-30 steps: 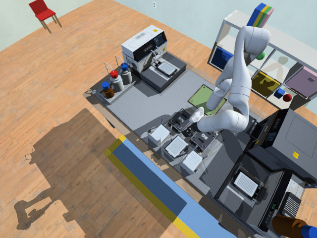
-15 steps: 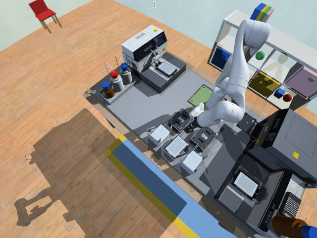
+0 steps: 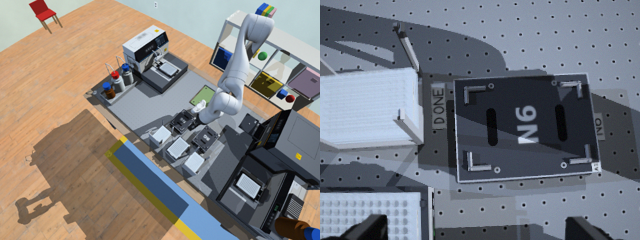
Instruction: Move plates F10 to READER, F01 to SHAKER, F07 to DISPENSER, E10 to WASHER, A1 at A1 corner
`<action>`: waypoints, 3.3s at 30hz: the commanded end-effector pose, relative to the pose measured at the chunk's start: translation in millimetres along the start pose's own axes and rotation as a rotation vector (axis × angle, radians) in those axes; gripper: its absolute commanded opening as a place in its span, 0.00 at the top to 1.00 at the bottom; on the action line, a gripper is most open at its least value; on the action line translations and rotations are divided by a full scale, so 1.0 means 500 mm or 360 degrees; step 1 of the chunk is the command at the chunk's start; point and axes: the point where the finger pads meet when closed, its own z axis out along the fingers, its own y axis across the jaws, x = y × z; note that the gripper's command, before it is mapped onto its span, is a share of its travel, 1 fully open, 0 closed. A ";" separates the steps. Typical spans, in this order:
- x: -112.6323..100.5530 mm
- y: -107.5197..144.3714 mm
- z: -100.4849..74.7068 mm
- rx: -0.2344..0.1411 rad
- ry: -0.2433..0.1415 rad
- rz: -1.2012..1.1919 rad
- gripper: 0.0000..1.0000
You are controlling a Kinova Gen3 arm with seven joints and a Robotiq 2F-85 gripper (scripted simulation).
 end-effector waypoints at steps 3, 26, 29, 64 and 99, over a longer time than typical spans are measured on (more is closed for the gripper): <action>-0.002 0.022 0.010 -0.0006 -0.0085 0.0042 0.00; -0.010 0.103 0.048 -0.0040 -0.0387 0.0198 0.00; -0.010 0.106 0.049 -0.0040 -0.0387 0.0198 0.00; -0.010 0.106 0.049 -0.0222 -0.0342 0.1699 0.00; -0.019 0.027 0.048 -0.0300 -0.0304 0.2345 0.00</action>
